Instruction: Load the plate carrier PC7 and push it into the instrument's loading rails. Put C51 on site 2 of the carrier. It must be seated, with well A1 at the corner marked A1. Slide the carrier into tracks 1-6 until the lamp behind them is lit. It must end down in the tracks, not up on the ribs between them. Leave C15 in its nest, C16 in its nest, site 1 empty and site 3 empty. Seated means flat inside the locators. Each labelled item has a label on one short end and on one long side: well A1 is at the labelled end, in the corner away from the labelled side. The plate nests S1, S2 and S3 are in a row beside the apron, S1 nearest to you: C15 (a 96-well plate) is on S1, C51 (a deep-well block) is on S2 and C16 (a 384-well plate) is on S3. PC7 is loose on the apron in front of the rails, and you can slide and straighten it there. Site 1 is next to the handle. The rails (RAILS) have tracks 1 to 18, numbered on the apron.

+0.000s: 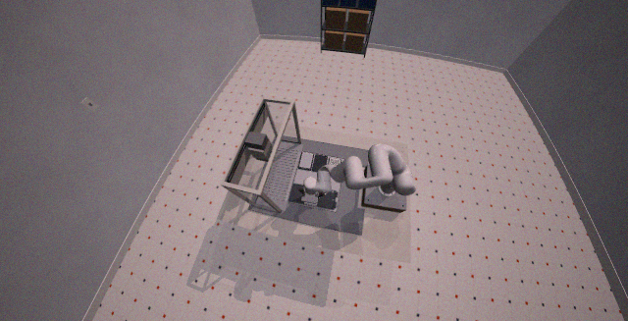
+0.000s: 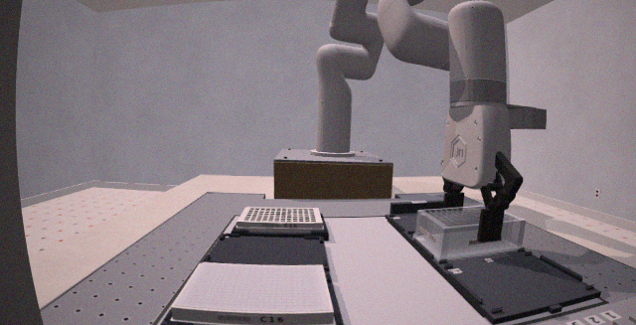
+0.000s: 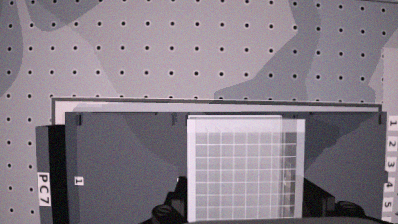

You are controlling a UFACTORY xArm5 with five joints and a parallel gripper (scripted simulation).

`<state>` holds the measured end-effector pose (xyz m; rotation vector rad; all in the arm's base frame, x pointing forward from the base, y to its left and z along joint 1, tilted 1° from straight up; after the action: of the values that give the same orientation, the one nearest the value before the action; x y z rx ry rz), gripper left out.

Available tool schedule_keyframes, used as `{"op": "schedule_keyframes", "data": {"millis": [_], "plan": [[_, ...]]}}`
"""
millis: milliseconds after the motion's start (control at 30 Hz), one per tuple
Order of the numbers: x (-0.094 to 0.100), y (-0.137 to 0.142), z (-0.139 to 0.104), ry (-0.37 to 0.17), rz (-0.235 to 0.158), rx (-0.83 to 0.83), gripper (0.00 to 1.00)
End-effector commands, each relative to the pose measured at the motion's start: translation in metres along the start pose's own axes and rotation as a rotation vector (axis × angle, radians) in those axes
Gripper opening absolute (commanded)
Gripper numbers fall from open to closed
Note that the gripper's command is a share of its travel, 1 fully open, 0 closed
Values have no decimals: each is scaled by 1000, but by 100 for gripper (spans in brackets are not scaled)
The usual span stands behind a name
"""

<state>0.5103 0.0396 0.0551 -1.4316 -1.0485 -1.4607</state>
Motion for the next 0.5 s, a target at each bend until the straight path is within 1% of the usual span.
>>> {"op": "schedule_keyframes", "data": {"millis": [0, 467], "plan": [[1, 1, 0, 2, -4, 0, 100], [3, 1, 0, 2, -4, 0, 100]]}}
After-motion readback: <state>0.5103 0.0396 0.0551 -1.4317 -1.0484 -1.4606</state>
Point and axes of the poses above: the point where the finger pads meet when closed, its own x axis back along the fingers, its own y axis across the jaws, z = x × y, the point moved 9 cm from there along x, back along the fingers, and after that the axes turned 9 degrees about -x, right-handed, at the moved point
